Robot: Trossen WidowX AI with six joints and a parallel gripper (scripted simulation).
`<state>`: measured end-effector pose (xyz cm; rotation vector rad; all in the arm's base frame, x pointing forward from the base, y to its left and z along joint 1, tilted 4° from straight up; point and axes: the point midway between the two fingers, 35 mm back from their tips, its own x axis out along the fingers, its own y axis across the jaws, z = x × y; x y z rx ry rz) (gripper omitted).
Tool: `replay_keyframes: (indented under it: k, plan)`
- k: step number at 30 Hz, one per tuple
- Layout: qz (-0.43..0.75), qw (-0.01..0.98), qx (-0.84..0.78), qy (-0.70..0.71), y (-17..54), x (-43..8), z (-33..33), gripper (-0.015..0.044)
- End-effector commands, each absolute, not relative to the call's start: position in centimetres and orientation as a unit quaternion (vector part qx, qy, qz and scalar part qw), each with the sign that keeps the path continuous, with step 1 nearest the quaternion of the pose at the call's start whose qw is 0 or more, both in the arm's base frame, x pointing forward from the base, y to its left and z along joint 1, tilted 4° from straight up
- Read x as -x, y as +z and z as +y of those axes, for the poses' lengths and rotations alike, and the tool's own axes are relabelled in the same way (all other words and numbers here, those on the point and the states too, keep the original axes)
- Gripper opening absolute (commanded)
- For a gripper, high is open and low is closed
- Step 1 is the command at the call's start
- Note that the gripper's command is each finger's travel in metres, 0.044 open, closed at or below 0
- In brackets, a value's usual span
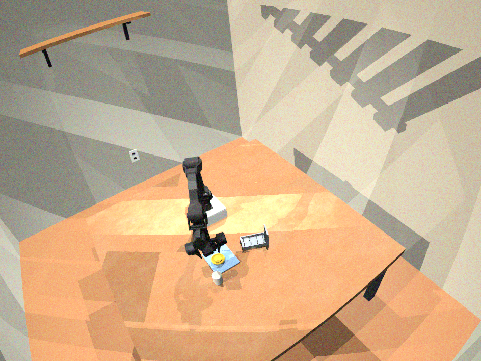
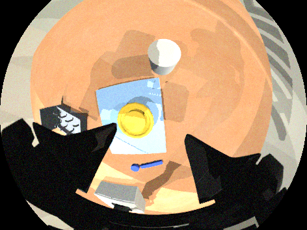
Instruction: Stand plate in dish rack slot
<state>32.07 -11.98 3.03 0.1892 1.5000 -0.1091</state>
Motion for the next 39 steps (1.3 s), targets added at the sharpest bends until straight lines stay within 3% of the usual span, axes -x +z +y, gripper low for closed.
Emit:
replay_keyframes:
  k: [1, 8, 39]
  plan:
    - [0.7, 0.714, -0.028, -0.006, 2.8, -32.0, -10.5, 0.04]
    - [0.719, 0.692, 0.046, 0.053, 2.6, -32.0, -8.4, 0.04]
    - [0.719, 0.691, 0.048, 0.055, -1.3, -32.0, -8.4, 0.04]
